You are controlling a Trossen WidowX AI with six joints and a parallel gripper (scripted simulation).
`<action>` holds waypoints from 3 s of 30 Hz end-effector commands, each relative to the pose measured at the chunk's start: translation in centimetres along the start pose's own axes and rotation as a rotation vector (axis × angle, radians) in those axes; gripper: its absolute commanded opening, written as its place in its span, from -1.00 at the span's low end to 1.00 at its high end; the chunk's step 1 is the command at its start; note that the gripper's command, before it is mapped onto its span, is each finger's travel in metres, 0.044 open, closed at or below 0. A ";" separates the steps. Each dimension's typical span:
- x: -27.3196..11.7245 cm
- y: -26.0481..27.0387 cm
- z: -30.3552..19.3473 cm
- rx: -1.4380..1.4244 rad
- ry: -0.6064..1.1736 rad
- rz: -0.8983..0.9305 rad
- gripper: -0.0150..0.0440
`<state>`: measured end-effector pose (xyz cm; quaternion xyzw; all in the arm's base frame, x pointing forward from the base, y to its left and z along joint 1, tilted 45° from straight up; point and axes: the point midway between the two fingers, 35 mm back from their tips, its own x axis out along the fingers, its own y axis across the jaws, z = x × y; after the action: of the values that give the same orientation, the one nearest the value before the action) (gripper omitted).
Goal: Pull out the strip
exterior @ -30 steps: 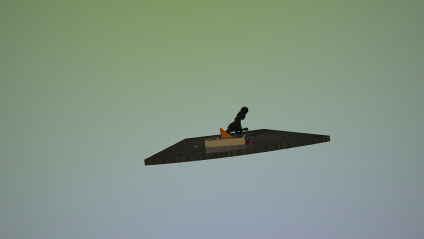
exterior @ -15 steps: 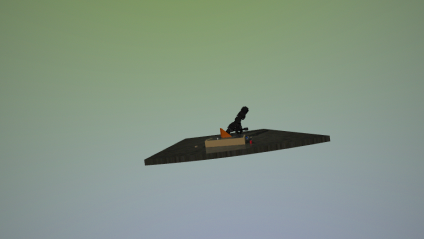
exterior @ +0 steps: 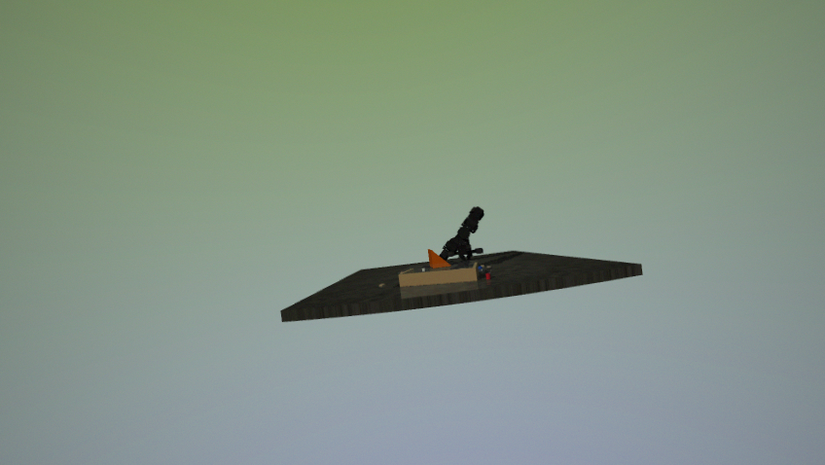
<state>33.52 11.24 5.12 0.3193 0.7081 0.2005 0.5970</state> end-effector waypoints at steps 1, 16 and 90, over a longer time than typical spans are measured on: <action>0.6 -0.1 -1.1 0.011 0.025 0.001 -0.49; 0.6 -0.1 -3.3 0.012 0.026 0.001 -0.49; -1.0 0.0 -10.3 0.006 0.007 0.000 -0.49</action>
<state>23.32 12.08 7.52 0.3220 0.7112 0.1999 0.5921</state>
